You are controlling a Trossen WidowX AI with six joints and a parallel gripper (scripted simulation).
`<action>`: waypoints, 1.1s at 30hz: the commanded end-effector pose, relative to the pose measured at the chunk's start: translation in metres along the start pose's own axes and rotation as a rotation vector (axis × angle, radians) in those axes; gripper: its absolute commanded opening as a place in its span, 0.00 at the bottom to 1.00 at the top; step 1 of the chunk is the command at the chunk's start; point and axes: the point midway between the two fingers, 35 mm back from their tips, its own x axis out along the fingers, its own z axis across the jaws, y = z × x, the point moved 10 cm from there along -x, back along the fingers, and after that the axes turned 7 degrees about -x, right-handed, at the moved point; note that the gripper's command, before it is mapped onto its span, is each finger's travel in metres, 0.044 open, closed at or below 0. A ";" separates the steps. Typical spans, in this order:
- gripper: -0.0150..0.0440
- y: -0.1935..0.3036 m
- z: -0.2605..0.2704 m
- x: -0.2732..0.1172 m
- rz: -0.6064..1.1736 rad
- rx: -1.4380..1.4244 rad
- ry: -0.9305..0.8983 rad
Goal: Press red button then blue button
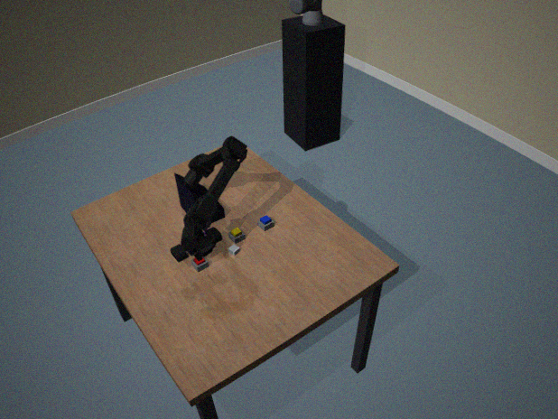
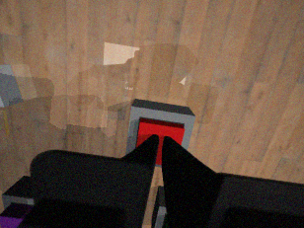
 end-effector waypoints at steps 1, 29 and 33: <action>0.29 0.002 0.000 0.004 0.007 0.011 -0.010; 0.29 0.002 -0.002 -0.093 0.008 0.011 -0.005; 0.29 -0.005 0.008 -0.095 0.010 0.013 0.001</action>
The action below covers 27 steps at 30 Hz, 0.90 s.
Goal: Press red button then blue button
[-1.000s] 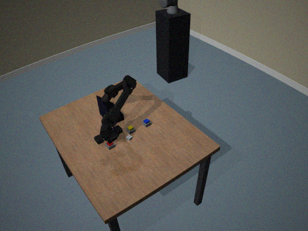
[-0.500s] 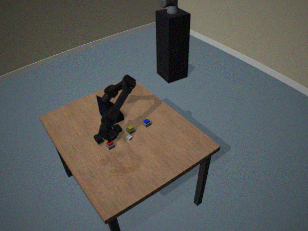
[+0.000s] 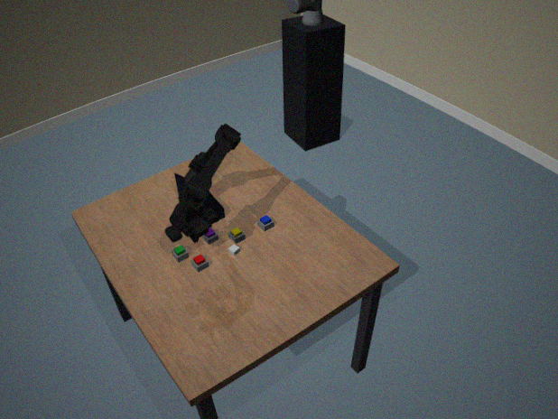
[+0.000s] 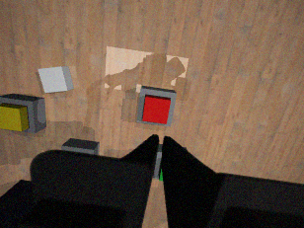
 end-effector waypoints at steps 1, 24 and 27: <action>0.29 -0.013 0.024 -0.001 0.022 -0.003 0.006; 0.29 -0.012 0.324 0.000 0.018 -0.004 -0.023; 0.29 -0.013 0.325 0.037 0.018 -0.004 -0.022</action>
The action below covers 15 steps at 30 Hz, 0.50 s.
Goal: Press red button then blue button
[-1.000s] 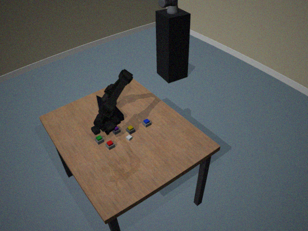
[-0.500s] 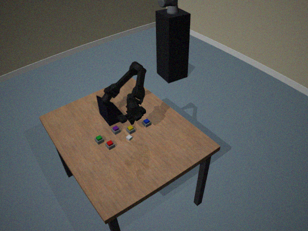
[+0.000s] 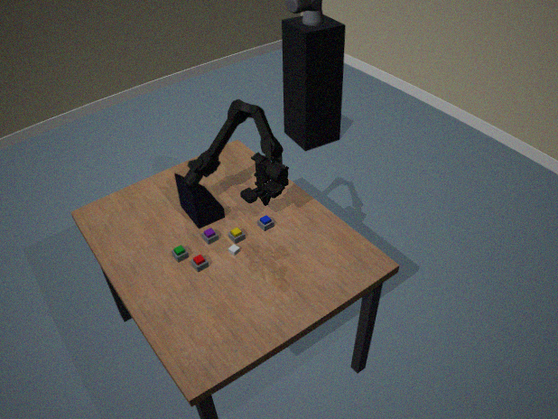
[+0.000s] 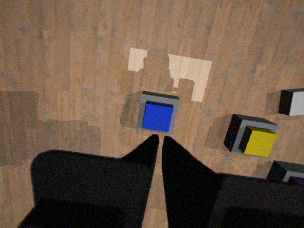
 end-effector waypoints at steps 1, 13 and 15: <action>0.29 0.005 0.001 0.040 0.020 0.008 -0.003; 0.29 0.006 0.002 0.060 0.020 0.008 -0.005; 0.29 0.006 0.002 0.063 0.020 0.008 -0.005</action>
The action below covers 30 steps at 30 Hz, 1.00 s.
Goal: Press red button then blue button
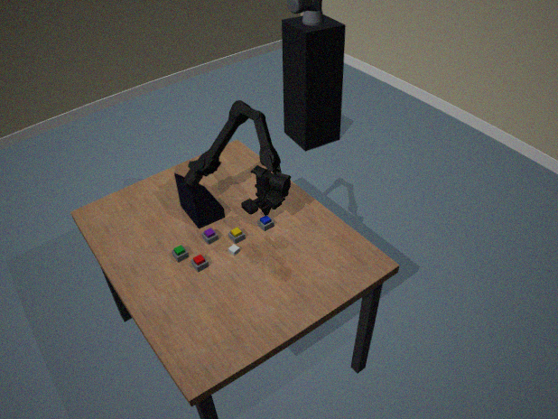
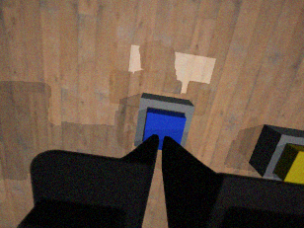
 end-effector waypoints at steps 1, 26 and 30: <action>0.29 0.001 -0.003 0.009 0.010 0.012 0.006; 0.29 0.002 -0.002 0.027 0.010 0.012 0.004; 0.29 0.002 -0.002 0.027 0.010 0.012 0.004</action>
